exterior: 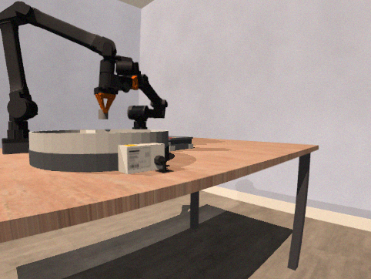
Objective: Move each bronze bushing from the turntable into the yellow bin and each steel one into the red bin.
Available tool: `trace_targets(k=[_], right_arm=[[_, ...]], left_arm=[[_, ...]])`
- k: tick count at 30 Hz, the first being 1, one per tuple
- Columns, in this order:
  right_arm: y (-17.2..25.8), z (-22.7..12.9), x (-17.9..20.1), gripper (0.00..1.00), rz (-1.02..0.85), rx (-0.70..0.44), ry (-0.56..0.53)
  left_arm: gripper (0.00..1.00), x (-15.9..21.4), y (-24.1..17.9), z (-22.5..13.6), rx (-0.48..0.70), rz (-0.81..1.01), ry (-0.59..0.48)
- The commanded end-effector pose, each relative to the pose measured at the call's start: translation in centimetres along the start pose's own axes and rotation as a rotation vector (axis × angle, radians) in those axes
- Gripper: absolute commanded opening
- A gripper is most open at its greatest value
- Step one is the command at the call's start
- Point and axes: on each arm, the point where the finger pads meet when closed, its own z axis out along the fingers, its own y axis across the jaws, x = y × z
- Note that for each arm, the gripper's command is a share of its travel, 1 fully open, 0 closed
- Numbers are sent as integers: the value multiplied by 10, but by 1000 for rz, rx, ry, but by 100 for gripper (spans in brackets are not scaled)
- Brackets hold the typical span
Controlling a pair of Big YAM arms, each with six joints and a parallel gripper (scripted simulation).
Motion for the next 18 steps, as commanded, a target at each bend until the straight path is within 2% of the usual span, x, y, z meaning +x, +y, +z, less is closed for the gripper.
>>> trace_targets(k=[1, 3, 8, 11, 15, 18], right_arm=[[-22, -18, -97, 0, 27, 42, -74], [-23, -15, -128, 0, 19, 38, -66], [-27, -11, -193, 0, 4, 33, -59], [-34, -10, -201, 0, 14, 33, -59], [-31, -8, -238, 0, -4, 33, -60], [-33, -7, -258, 0, -7, 37, -60]], left_arm=[[100, -49, 9, -40, -38, -66, -30], [100, -54, 18, -50, -92, -51, -12], [100, -60, 15, -61, -107, -153, 9], [100, -61, 16, -63, -124, -168, 12], [100, -60, 32, -73, -232, -208, 83], [100, -73, 55, -100, -372, -235, 151]])
